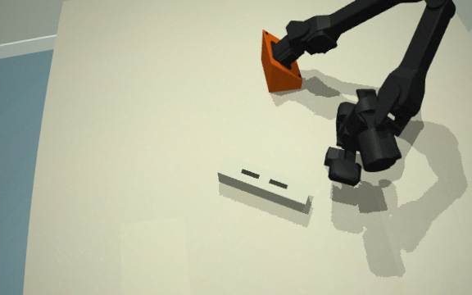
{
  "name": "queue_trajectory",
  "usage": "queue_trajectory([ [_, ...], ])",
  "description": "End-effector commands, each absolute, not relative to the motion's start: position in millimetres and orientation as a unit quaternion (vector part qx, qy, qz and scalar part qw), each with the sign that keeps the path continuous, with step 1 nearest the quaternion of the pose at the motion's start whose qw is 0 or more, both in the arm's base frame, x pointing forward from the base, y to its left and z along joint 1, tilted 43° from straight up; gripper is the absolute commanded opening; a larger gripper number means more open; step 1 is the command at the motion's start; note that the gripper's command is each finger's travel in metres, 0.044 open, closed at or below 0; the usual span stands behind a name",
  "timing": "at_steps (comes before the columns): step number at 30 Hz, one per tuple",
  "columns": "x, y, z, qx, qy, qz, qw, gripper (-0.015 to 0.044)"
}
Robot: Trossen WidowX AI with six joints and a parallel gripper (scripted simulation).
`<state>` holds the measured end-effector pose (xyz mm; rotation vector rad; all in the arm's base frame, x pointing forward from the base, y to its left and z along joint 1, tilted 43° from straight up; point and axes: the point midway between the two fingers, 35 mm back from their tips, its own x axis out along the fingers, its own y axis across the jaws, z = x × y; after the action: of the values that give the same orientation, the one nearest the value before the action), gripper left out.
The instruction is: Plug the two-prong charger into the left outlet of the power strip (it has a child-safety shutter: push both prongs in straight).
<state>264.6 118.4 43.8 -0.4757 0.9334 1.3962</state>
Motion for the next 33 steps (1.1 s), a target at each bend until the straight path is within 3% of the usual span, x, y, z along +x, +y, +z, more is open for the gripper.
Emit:
queue_trajectory([
  [1,260.8,123.6,35.9,-0.202,0.415,0.615,0.639,0.044],
  [13,259.2,129.6,29.6,-0.201,0.415,0.616,0.639,0.044],
  [24,261.2,128.5,32.4,-0.207,0.411,0.614,0.641,0.0151],
  [31,261.2,128.5,32.4,-0.207,0.411,0.614,0.641,0.0105],
  [33,261.6,126.9,33.8,-0.207,0.411,0.614,0.641,0.0052],
])
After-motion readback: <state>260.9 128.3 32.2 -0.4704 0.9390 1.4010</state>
